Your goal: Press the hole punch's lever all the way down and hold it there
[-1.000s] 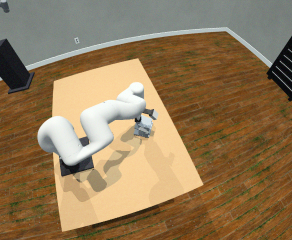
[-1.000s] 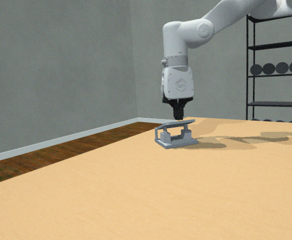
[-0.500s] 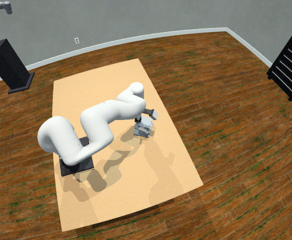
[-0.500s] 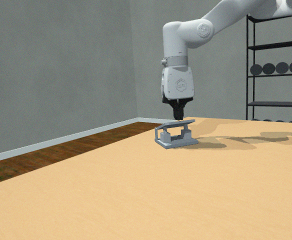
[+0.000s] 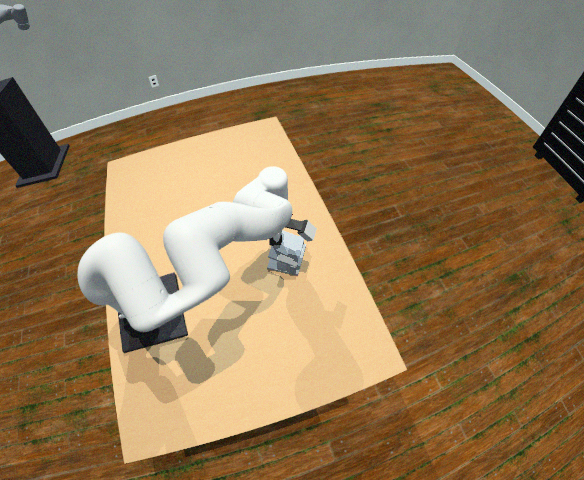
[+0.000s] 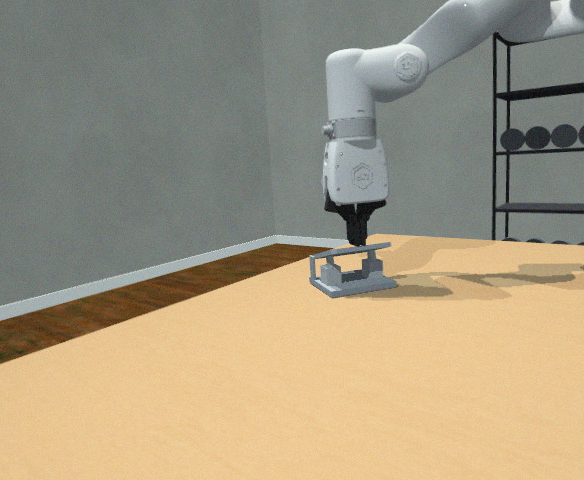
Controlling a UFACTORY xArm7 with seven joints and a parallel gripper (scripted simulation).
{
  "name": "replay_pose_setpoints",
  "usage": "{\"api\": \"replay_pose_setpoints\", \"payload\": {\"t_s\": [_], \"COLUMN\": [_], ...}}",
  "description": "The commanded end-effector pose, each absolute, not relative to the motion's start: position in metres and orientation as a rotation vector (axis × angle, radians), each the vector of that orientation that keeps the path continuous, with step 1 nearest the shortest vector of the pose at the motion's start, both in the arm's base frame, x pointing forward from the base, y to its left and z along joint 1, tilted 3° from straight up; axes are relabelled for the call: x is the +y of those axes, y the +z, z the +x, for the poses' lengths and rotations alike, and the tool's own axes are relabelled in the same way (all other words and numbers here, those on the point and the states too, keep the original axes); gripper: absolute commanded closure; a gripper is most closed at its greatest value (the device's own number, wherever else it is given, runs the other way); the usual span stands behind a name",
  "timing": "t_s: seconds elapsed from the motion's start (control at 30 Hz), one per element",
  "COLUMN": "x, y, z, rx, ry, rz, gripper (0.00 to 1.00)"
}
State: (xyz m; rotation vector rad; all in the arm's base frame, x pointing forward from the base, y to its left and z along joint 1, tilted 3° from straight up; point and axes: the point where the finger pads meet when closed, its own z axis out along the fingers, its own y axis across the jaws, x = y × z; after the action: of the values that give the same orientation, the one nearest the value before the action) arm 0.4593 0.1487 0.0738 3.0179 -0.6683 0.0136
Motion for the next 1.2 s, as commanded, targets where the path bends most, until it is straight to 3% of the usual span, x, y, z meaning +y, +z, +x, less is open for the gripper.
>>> {"api": "replay_pose_setpoints", "payload": {"t_s": [0.0,1.17], "x": [0.1480,0.1475], "y": [0.0740,0.0641], "z": [0.4609,0.4609], "rx": [-0.671,-0.671], "ry": [0.019,0.019], "rz": [3.018,3.018], "gripper": [1.00,1.00]}}
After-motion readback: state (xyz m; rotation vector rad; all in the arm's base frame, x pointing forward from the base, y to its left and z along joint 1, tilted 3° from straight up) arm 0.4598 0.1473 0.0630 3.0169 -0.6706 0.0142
